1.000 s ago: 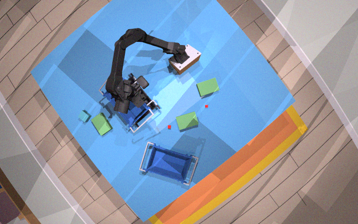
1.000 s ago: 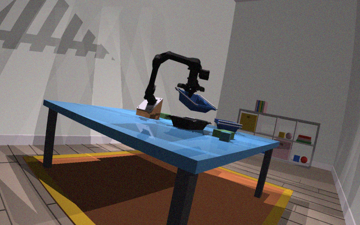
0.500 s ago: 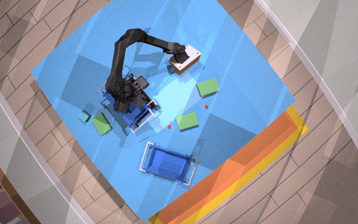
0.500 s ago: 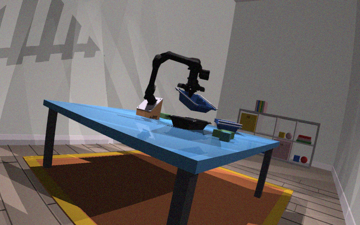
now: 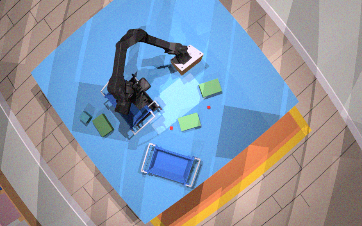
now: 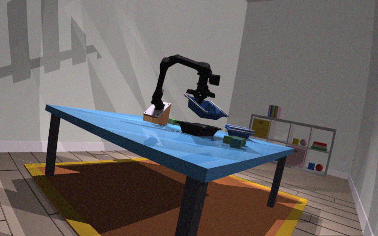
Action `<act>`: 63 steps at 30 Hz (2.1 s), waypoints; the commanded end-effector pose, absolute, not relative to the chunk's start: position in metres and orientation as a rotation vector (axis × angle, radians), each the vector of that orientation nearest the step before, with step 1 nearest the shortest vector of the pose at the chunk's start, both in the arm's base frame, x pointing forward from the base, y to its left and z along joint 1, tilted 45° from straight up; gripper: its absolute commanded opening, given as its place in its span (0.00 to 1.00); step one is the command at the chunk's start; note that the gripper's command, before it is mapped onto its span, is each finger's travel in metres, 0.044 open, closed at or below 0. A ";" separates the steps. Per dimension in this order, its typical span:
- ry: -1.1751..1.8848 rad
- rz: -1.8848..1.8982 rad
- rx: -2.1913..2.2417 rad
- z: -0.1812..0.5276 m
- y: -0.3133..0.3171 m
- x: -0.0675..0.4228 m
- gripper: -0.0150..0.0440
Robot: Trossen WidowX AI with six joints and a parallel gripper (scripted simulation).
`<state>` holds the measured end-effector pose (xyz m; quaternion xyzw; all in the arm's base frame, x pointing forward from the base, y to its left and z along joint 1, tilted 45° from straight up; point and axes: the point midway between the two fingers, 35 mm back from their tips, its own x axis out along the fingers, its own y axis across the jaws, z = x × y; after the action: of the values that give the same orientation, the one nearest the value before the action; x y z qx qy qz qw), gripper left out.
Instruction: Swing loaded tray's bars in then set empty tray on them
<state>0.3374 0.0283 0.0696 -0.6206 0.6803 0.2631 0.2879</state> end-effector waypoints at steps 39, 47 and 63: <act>1.809 0.698 -1.677 0.032 -0.007 0.325 0.25; 1.809 0.698 -1.677 0.032 -0.007 0.325 0.25; 1.809 0.698 -1.677 0.032 -0.007 0.324 0.25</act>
<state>0.3292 -0.0049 0.0342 -0.6312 0.6717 0.2567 0.2906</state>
